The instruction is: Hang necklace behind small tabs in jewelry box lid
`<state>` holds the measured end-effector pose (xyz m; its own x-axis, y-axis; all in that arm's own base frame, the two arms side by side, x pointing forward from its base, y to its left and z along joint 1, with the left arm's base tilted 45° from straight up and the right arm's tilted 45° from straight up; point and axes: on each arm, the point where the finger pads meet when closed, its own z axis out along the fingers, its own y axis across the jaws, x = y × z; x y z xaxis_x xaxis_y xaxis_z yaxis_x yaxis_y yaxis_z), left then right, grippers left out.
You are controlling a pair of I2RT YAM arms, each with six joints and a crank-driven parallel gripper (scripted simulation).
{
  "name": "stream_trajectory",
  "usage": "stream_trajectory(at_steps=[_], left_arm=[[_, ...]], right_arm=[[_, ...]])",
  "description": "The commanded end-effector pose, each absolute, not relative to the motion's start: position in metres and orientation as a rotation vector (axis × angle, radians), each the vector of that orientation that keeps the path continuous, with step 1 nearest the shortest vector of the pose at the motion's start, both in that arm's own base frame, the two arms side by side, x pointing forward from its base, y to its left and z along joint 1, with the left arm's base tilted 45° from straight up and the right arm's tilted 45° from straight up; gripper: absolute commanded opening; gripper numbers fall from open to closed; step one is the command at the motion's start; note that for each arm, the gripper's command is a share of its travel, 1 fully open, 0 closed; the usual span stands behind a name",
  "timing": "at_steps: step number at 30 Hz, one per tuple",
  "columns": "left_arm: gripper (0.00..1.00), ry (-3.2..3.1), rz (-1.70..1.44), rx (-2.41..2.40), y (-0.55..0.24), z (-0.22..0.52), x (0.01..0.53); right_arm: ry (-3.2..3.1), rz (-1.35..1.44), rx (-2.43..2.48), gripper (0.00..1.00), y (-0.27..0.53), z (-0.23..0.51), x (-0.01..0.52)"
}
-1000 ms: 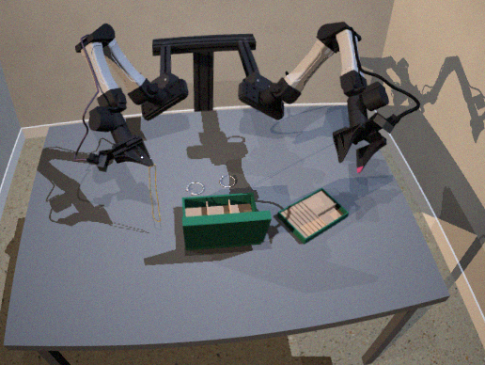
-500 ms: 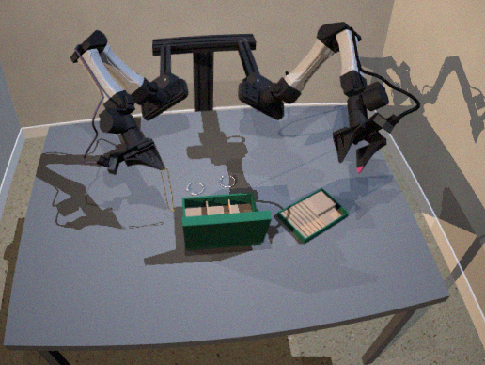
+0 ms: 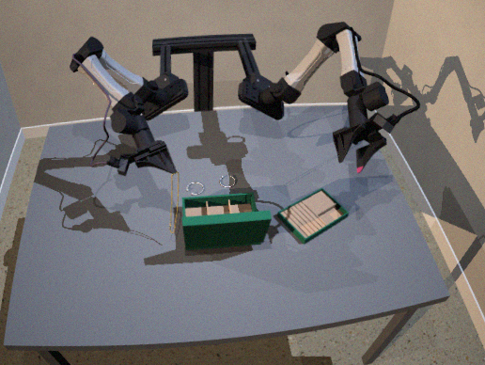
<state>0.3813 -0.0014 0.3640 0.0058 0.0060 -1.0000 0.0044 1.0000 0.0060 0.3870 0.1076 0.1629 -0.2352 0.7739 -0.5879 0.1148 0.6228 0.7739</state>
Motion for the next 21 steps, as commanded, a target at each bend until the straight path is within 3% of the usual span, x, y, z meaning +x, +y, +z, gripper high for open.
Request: stream_trajectory(at_steps=[1, 21], left_arm=[[1.0, 1.482, -0.009, 0.015, -0.003, 0.397, 0.375], [1.0, 1.482, -0.009, 0.015, -0.003, 0.397, 0.375]], right_arm=[[1.625, 0.733, 0.731, 0.0, 0.117, 0.185, 0.403], [1.569, 0.673, 0.777, 0.0, 0.156, 0.168, 0.425]])
